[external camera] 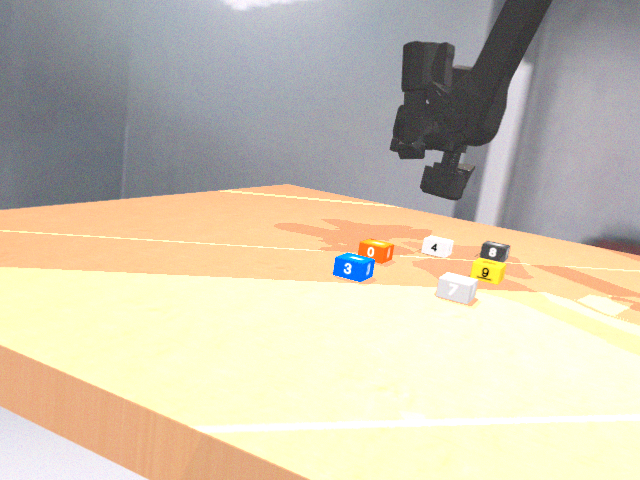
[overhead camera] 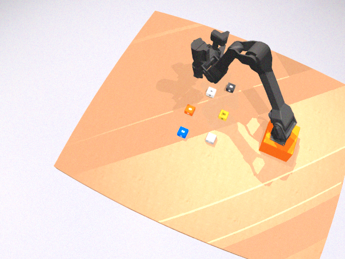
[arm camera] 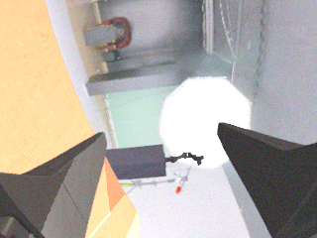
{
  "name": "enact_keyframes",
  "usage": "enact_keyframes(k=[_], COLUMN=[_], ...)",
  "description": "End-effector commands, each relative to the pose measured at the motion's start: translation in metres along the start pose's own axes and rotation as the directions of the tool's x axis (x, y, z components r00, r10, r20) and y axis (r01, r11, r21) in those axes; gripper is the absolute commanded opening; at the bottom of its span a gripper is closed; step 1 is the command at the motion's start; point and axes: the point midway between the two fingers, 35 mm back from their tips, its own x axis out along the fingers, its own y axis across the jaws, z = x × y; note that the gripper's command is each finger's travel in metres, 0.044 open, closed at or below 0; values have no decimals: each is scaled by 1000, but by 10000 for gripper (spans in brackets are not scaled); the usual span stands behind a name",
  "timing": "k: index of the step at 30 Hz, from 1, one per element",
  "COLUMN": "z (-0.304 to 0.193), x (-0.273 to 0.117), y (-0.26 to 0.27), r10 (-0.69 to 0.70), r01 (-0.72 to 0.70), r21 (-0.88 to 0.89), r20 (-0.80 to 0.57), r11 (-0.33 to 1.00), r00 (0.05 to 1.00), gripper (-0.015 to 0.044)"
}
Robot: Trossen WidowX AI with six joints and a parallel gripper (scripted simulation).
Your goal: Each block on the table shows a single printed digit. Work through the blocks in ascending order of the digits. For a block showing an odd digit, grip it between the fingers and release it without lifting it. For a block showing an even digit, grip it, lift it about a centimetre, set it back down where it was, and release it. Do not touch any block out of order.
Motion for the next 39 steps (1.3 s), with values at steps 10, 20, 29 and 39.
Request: enact_keyframes(k=[10,20,29,39], z=[39,-24,-67,-98], x=[16,-26,-51,-74], y=[11,18,9,-7], r10=[385,891,972,996], r01=[-326,-828,-927,-975], r21=[-229,-330,-298,-217], r20=[296,166,25,-68], r11=[917,454,229,48], r00=[874,423,233,64], gripper=[400,400,400,400])
